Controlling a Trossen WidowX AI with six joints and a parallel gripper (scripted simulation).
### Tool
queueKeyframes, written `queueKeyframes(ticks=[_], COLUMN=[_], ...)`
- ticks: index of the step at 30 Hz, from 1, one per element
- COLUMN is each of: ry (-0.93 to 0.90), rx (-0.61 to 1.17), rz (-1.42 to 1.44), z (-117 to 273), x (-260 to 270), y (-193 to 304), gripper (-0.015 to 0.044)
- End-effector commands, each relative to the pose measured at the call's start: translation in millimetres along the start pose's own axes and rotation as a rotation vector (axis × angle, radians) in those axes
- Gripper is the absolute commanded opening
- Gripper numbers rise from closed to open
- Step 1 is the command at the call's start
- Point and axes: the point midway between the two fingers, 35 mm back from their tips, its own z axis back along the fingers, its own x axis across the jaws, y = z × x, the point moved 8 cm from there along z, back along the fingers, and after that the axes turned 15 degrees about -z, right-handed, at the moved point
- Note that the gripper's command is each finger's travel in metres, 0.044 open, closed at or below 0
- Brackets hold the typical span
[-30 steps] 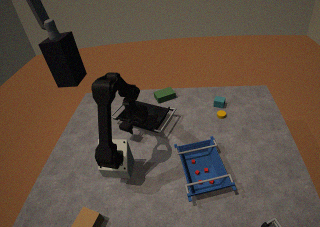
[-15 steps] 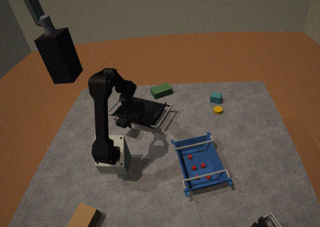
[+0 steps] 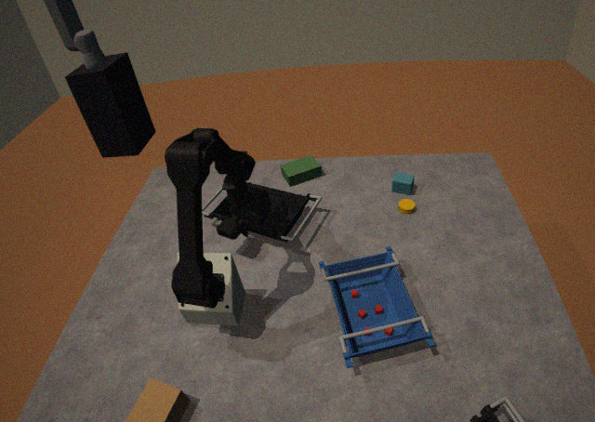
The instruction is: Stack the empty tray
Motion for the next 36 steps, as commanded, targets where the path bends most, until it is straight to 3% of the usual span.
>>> queueKeyframes(ticks=[1,13,18,27,36], ry=[0.004,0.004,0.004,0.004,0.004], rx=[-0.003,-0.003,-0.003,-0.002,-0.002], rz=[0.004,0.004,0.004,0.005,0.005], z=[0,0,18,79,80], x=[-1,-1,1,0,0], y=[0,0,1,0,0], gripper=[0.0116,0.0036,0.0003,0.0,0.0])
